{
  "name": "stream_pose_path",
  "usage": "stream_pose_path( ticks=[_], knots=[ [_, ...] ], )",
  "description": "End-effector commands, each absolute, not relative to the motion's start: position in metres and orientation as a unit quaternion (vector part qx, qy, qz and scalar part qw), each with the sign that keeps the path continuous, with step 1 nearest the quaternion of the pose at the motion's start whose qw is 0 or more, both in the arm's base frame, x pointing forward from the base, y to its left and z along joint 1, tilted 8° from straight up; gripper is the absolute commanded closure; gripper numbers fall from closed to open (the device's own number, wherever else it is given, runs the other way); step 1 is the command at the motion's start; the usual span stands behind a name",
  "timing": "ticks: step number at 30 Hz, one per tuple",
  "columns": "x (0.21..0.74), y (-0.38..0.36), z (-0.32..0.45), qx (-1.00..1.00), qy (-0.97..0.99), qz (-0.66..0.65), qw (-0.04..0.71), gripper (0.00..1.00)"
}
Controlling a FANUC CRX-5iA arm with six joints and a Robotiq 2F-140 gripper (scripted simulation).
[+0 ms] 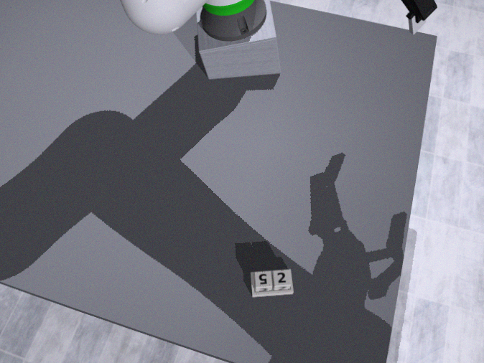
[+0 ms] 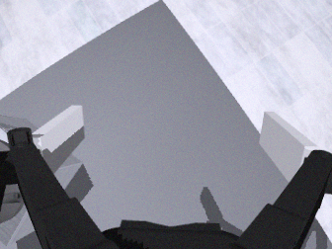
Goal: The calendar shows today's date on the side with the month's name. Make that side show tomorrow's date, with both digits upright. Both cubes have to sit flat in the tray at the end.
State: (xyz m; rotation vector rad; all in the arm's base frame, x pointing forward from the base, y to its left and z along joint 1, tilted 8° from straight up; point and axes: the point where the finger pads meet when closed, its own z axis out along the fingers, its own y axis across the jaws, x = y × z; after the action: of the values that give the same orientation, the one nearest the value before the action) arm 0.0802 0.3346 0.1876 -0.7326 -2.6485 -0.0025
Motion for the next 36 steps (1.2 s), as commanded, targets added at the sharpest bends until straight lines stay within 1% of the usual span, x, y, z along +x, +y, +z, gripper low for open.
stream_pose_path(
  ticks=[1, 19, 21, 22, 24, 25, 27, 28, 29, 31, 32, 34, 35, 36],
  knots=[
    [0.08, 0.335, 0.188, -0.261, -0.945, -0.001, 0.195, 0.0],
    [0.086, 0.336, 0.186, -0.266, -0.945, -0.001, 0.192, 0.0],
    [0.118, 0.343, 0.178, -0.293, -0.941, -0.001, 0.172, 0.0],
    [0.146, 0.348, 0.17, -0.315, -0.936, -0.001, 0.154, 0.0],
    [0.146, 0.348, 0.17, -0.315, -0.936, -0.001, 0.154, 0.0],
    [0.181, 0.352, 0.161, -0.343, -0.93, 0.0, 0.131, 0.0],
    [0.183, 0.352, 0.161, -0.343, -0.93, 0.0, 0.131, 0.0],
    [0.213, 0.352, 0.153, -0.373, -0.922, 0.002, 0.105, 0.0],
    [0.224, 0.353, 0.15, -0.373, -0.922, 0.002, 0.105, 0.0],
    [0.226, 0.353, 0.149, -0.373, -0.922, 0.002, 0.105, 0.0],
    [0.259, 0.35, 0.14, -0.403, -0.912, 0.005, 0.076, 0.0],
    [0.259, 0.35, 0.14, -0.403, -0.912, 0.005, 0.076, 0.0],
    [0.274, 0.351, 0.136, -0.403, -0.912, 0.005, 0.076, 0.0],
    [0.274, 0.351, 0.136, -0.403, -0.912, 0.005, 0.076, 0.0]
  ],
)
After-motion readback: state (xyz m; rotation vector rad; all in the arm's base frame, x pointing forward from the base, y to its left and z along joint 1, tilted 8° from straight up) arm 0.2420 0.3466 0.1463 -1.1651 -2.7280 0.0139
